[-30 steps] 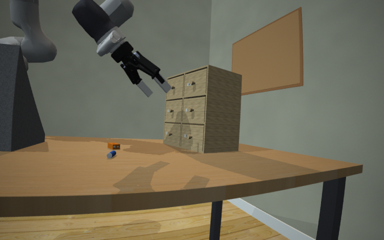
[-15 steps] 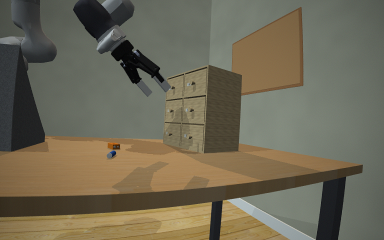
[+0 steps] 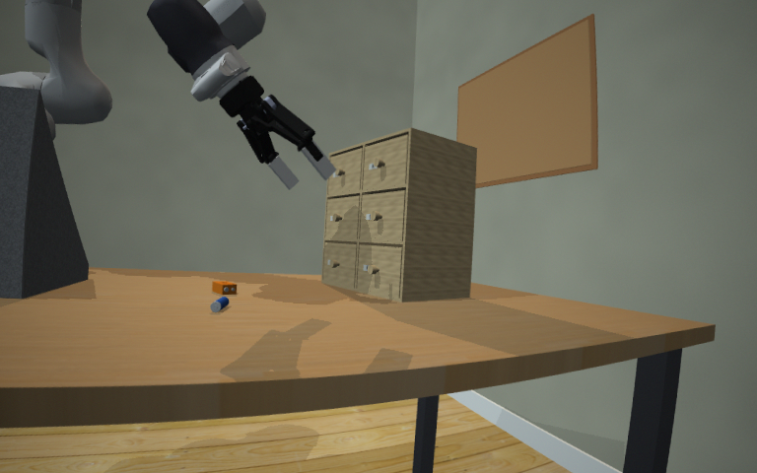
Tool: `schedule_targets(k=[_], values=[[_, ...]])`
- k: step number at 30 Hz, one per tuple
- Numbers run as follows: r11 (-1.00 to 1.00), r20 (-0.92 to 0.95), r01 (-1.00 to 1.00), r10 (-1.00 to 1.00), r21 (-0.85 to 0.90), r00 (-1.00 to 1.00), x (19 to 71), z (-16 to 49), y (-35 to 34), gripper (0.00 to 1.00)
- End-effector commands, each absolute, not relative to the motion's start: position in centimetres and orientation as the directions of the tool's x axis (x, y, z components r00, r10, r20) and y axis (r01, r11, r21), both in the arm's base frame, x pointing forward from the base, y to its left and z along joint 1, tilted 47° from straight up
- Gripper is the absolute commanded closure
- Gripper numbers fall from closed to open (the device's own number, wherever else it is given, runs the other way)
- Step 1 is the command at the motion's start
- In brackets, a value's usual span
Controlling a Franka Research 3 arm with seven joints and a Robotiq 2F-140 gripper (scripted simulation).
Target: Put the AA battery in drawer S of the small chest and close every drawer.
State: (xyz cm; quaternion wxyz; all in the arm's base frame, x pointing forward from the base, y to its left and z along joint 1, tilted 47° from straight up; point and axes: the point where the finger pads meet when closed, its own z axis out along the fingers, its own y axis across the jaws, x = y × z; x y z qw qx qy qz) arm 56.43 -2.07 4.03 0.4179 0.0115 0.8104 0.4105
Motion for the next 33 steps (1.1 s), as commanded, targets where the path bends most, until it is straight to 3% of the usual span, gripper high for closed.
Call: schedule_targets(k=[1, 7, 13, 23, 33], values=[[0.647, -0.647, -0.312, 0.377, 0.696, -0.663, 56.4, 4.1, -1.9, 0.0], [0.647, -0.613, -0.31, 0.311, 0.696, -0.726, 55.5, 4.7, -2.6, 0.0], [0.649, -0.482, -0.317, 0.087, 0.692, -0.872, 52.8, 6.1, -5.6, 0.0], [0.691, -0.376, -0.396, -0.191, 0.605, -0.907, 49.3, 7.9, -9.1, 0.0], [0.652, -0.227, -0.333, -0.244, 0.681, -0.943, 48.9, 8.0, -9.5, 0.0]])
